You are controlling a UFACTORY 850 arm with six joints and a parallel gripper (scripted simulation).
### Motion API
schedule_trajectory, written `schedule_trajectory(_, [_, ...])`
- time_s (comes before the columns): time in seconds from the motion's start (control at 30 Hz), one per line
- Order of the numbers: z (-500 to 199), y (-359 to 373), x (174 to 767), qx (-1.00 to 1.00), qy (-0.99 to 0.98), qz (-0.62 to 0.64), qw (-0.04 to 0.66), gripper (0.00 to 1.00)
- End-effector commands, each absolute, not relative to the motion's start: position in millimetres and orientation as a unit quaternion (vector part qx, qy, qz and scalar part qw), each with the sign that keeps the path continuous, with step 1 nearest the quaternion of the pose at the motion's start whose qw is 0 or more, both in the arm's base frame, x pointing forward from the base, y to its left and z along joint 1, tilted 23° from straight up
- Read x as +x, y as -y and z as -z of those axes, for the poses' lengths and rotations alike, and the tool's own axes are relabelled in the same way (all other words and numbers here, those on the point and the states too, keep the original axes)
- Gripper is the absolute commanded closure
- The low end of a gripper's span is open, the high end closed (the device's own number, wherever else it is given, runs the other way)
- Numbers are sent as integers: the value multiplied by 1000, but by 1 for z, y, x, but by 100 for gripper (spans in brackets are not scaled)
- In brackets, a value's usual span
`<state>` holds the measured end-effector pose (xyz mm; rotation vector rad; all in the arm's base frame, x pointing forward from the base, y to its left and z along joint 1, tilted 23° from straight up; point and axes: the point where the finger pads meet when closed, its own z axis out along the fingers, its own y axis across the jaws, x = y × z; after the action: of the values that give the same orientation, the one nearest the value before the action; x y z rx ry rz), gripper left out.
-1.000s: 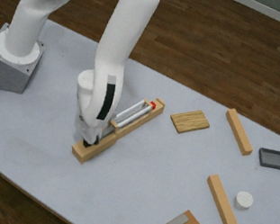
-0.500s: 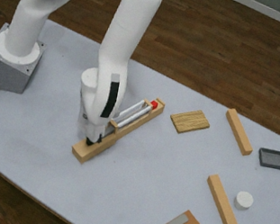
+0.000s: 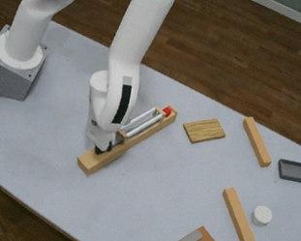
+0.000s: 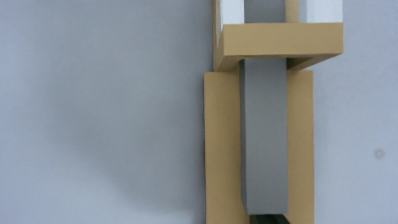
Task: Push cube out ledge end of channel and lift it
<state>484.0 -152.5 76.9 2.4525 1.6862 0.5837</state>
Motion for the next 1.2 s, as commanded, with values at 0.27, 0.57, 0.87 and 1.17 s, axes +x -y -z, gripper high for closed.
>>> schedule_trajectory(0.27, [-122, 159, 467, 807, -555, -193, 55, 100])
schedule_trajectory(0.57, [-139, 161, 460, 807, -555, -193, 55, 100])
schedule_trajectory(0.87, [-139, 161, 460, 807, -555, -193, 55, 100])
schedule_trajectory(1.17, [-142, 147, 467, 807, -557, -189, 48, 100])
